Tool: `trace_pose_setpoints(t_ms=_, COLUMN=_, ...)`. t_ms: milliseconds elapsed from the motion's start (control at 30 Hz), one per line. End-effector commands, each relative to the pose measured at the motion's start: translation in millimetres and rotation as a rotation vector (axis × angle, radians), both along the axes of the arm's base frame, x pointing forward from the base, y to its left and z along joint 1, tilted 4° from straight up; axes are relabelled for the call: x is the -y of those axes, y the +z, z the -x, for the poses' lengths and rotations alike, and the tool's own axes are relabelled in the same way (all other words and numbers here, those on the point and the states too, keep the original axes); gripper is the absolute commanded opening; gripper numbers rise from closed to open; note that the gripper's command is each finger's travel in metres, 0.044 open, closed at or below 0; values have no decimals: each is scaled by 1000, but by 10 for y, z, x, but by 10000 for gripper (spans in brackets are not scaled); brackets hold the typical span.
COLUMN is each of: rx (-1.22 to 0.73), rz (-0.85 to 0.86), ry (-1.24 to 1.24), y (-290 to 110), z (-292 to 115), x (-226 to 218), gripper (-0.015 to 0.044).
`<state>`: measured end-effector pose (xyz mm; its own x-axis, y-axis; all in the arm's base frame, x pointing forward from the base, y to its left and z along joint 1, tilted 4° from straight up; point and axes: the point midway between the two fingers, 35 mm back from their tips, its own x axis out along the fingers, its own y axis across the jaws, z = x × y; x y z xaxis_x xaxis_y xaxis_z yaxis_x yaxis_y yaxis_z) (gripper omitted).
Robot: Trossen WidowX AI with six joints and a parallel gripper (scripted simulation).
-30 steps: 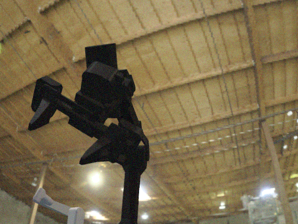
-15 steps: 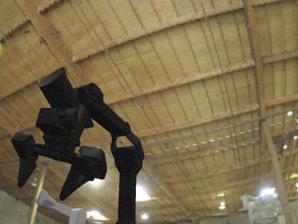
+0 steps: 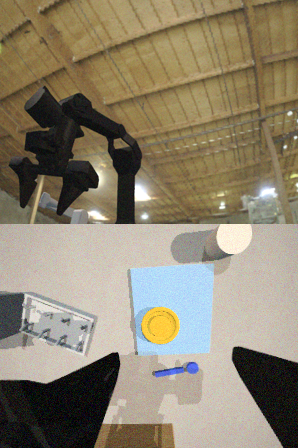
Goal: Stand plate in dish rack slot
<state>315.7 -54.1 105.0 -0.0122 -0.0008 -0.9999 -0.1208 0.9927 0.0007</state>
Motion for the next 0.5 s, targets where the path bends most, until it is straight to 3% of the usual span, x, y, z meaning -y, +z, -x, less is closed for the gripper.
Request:
trace_pose_setpoints(t_ms=0, rx=-32, rz=-10, ry=-8, y=-513, z=93, x=-21, gripper=400)
trace_pose_setpoints(t_ms=133, rx=-33, rz=-11, ry=-8, y=-966, z=220, x=-49, gripper=400)
trace_pose_setpoints(t_ms=467, rx=-33, rz=-11, ry=-6, y=-1043, z=184, x=-70, gripper=400)
